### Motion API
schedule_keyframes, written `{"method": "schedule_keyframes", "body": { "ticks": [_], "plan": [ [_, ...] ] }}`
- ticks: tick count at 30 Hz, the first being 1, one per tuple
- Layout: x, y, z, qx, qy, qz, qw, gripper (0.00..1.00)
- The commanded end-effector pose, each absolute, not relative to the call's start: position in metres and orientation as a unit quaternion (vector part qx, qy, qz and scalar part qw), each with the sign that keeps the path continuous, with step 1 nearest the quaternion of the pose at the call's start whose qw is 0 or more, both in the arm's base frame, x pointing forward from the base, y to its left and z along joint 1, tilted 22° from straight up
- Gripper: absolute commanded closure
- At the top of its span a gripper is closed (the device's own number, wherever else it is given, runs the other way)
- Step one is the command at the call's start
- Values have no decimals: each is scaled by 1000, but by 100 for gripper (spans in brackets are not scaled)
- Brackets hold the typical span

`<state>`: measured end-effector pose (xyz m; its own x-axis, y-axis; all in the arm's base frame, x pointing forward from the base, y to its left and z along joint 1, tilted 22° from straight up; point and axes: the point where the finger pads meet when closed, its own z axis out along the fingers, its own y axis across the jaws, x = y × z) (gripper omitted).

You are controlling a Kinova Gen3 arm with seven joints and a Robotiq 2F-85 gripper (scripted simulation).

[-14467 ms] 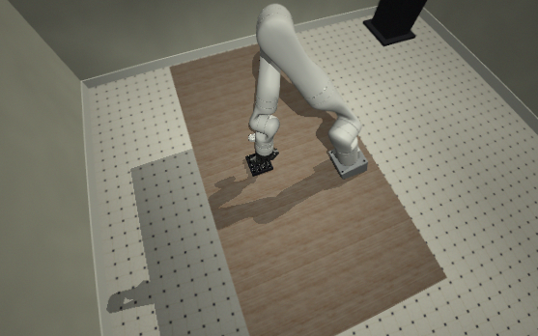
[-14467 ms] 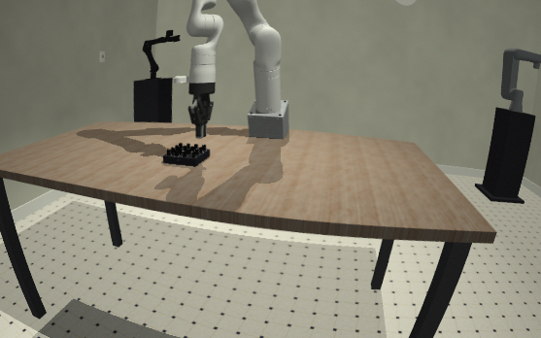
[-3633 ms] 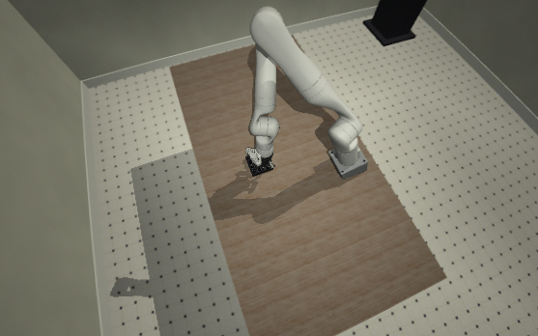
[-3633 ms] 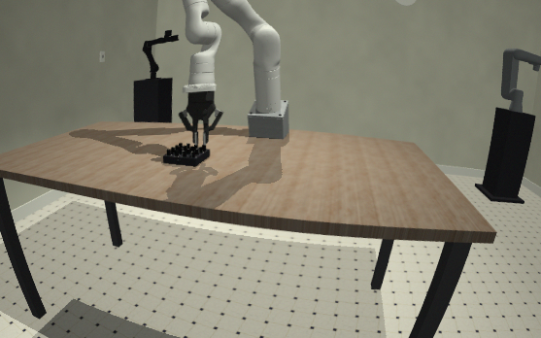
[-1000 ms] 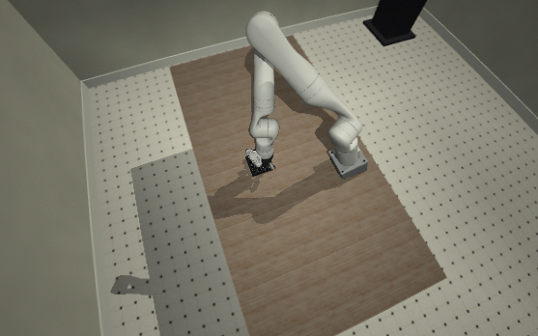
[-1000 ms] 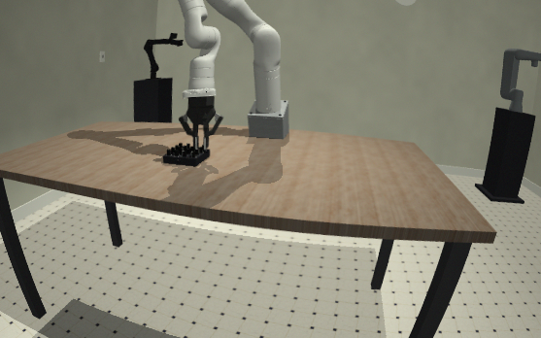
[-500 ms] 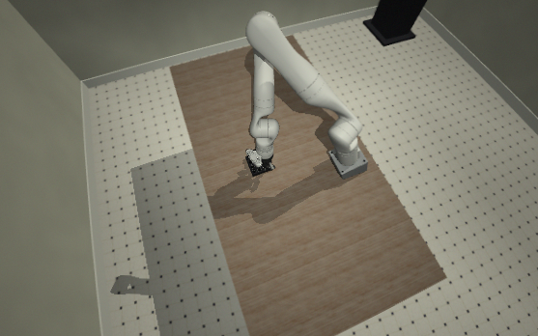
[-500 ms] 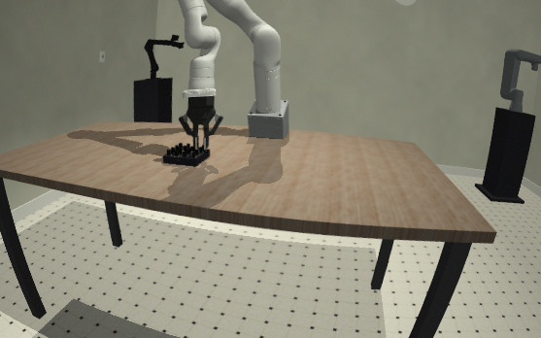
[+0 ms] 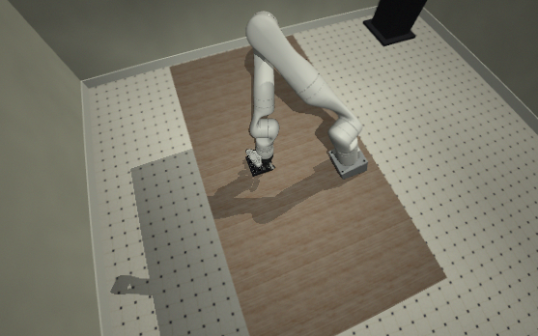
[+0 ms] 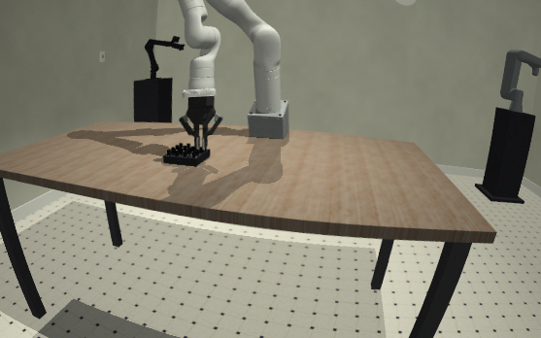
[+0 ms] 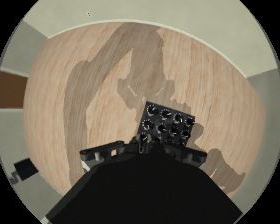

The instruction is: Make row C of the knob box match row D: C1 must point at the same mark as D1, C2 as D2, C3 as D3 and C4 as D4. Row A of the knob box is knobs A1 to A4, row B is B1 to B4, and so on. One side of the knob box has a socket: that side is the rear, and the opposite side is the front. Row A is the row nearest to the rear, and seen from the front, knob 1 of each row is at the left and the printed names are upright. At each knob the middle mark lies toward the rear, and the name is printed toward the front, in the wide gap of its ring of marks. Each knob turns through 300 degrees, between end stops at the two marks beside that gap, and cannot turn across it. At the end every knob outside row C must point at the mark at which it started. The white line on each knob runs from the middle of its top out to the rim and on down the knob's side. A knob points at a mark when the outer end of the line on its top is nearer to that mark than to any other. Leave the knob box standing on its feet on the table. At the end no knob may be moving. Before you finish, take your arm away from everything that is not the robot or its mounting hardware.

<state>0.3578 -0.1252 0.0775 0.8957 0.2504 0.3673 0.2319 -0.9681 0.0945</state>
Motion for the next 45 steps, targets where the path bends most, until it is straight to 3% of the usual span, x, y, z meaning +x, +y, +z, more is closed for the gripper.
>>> {"method": "schedule_keyframes", "body": {
  "ticks": [1,45],
  "plan": [
    [358,-129,77,974,122,191,28,92],
    [358,-129,77,980,45,192,13,92]
  ]
}}
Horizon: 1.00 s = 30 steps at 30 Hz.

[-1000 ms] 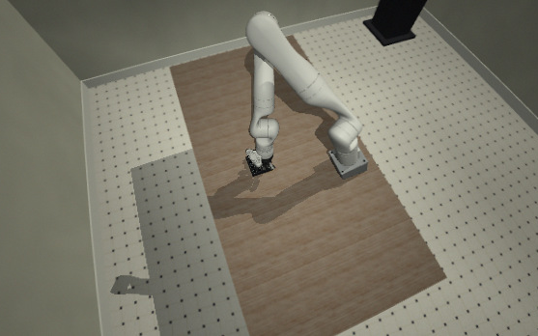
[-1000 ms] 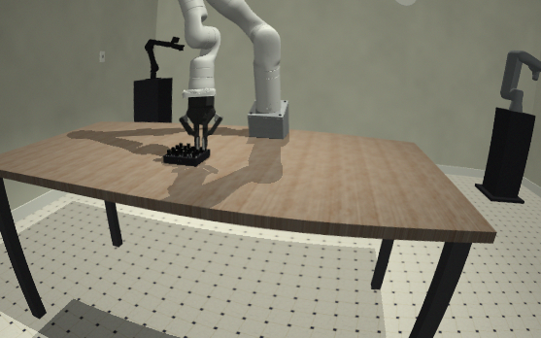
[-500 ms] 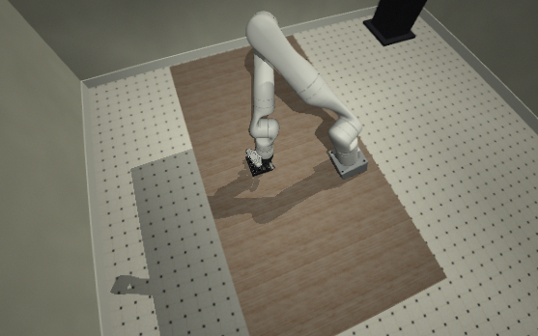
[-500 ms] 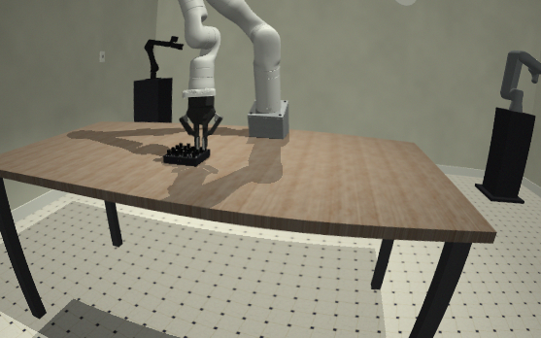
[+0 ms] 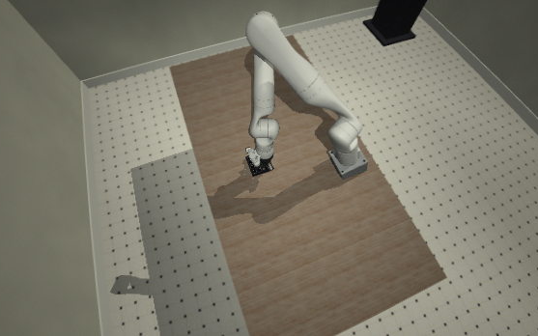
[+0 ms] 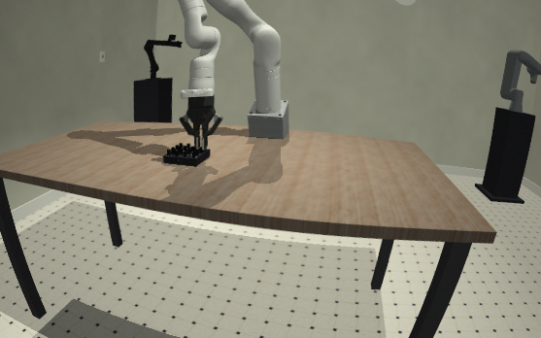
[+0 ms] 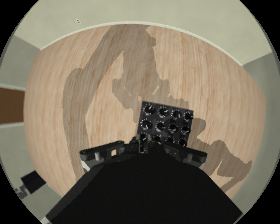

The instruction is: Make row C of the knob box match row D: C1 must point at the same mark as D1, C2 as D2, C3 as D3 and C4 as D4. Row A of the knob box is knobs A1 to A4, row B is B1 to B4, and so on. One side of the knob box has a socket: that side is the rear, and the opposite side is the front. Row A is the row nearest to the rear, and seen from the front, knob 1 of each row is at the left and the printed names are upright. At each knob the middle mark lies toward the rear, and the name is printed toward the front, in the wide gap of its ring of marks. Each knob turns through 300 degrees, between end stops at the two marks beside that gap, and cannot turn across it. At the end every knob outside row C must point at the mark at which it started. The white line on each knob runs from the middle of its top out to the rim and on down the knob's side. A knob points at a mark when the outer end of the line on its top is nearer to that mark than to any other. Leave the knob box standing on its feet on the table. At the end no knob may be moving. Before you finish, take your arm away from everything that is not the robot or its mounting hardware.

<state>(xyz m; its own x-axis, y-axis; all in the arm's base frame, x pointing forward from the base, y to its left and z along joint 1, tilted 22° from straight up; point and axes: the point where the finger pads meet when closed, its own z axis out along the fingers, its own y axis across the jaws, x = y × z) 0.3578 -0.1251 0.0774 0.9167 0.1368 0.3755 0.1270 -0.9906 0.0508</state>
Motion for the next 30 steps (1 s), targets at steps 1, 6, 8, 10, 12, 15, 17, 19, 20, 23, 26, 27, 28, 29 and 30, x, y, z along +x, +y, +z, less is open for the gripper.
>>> {"method": "schedule_keyframes", "body": {
  "ticks": [1,6,8,10,12,15,17,19,20,23,26,27,28,29,30],
  "plan": [
    [358,-129,77,981,38,192,12,92],
    [358,-129,77,981,-5,193,4,92],
    [358,-129,77,981,-23,193,0,92],
    [358,-129,77,981,-23,193,0,92],
    [358,-129,77,980,-40,193,-3,92],
    [358,-129,77,979,-64,193,-8,92],
    [358,-128,77,978,-79,192,-11,92],
    [358,-128,77,977,-91,192,-13,92],
    [357,-128,77,977,-96,192,-14,92],
    [357,-128,77,975,-109,192,-17,92],
    [357,-128,77,975,-114,192,-18,92],
    [357,-128,77,975,-114,192,-18,92],
    [357,-128,77,975,-108,192,-17,92],
    [357,-128,77,975,-111,191,-17,92],
    [357,-128,77,975,-115,191,-18,92]
  ]
}}
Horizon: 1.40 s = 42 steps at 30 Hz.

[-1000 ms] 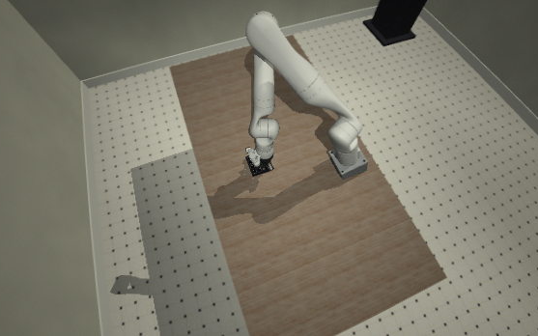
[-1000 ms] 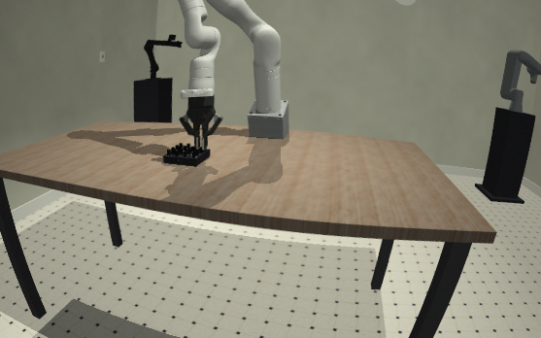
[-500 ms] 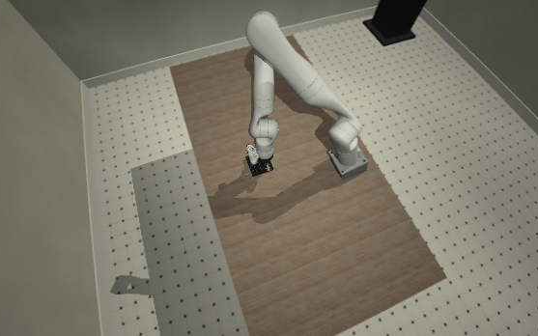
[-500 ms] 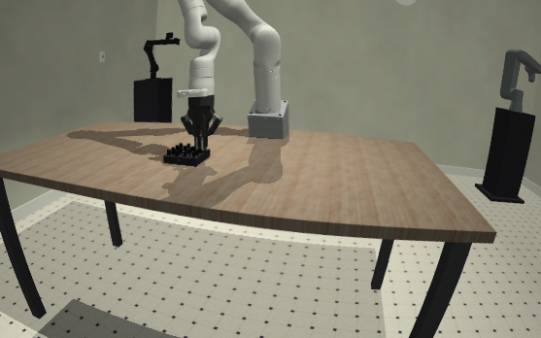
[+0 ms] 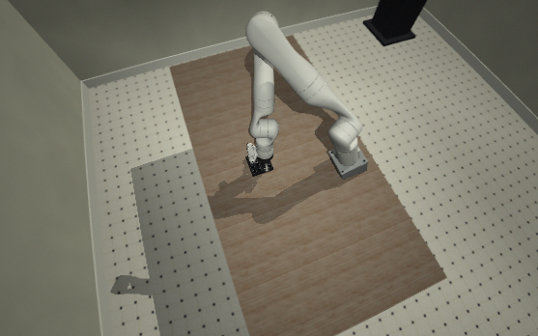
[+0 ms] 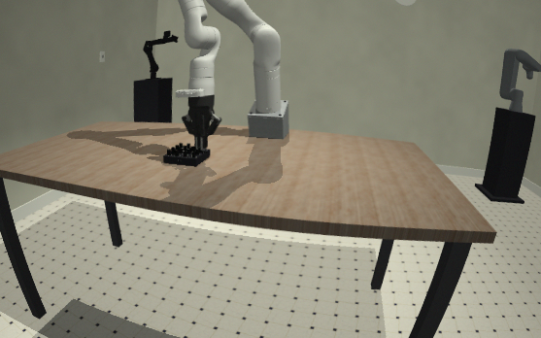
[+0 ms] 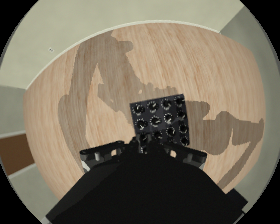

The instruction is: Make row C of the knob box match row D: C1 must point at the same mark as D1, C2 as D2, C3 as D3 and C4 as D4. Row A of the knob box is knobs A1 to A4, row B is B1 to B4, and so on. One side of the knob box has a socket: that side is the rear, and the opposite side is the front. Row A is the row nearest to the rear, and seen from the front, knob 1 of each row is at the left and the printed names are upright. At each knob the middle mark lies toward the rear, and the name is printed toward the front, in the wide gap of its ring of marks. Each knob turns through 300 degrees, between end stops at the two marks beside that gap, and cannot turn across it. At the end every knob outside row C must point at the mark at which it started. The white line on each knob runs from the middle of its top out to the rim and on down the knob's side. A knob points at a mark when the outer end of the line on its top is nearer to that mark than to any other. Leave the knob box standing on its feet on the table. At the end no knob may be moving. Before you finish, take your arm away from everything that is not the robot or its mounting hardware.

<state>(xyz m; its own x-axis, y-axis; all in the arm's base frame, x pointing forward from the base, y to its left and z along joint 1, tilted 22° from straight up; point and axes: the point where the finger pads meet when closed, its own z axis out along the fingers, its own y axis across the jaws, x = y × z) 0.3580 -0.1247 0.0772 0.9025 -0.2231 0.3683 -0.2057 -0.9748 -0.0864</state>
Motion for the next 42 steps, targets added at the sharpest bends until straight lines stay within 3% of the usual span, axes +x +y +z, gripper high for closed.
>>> {"method": "schedule_keyframes", "body": {
  "ticks": [1,15,16,42],
  "plan": [
    [357,-128,77,-975,115,-191,18,92],
    [357,-128,77,-975,113,-191,18,92],
    [357,-128,77,-975,113,-191,18,81],
    [355,-128,80,-975,114,-190,19,81]
  ]
}}
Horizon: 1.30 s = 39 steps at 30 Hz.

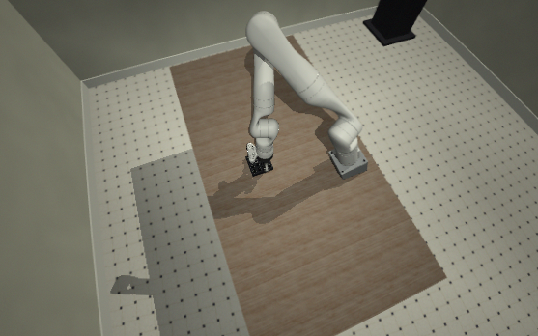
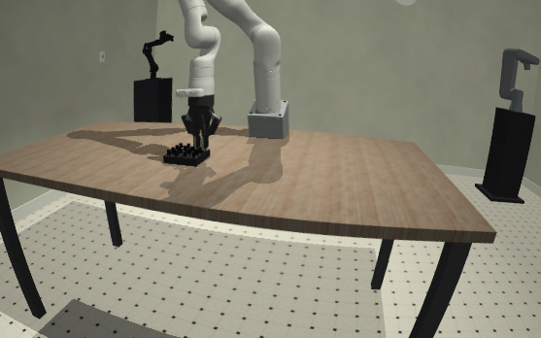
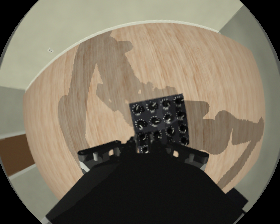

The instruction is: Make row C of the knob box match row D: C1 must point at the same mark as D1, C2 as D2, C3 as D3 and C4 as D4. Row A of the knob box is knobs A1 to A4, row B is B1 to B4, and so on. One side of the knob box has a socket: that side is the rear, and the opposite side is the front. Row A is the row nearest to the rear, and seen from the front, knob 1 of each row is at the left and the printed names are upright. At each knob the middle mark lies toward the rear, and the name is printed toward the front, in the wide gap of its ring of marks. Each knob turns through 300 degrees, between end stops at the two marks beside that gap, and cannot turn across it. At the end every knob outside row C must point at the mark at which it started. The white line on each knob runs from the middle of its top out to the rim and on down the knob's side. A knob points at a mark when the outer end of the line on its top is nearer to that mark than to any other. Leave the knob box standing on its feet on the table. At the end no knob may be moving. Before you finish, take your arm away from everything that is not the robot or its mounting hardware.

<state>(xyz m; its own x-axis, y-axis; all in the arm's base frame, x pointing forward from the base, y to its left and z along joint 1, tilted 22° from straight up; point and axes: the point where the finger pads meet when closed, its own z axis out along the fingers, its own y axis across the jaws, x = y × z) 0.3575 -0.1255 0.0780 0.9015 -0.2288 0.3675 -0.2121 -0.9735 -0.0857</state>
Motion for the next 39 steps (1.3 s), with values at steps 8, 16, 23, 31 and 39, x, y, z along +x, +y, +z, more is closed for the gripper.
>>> {"method": "schedule_keyframes", "body": {
  "ticks": [8,16,23,31,39],
  "plan": [
    [351,-128,92,-975,115,-190,19,81],
    [345,-128,108,-975,115,-191,19,81],
    [344,-128,112,-975,115,-191,19,81],
    [344,-129,112,-974,117,-193,18,81],
    [344,-129,112,-974,117,-193,18,81]
  ]
}}
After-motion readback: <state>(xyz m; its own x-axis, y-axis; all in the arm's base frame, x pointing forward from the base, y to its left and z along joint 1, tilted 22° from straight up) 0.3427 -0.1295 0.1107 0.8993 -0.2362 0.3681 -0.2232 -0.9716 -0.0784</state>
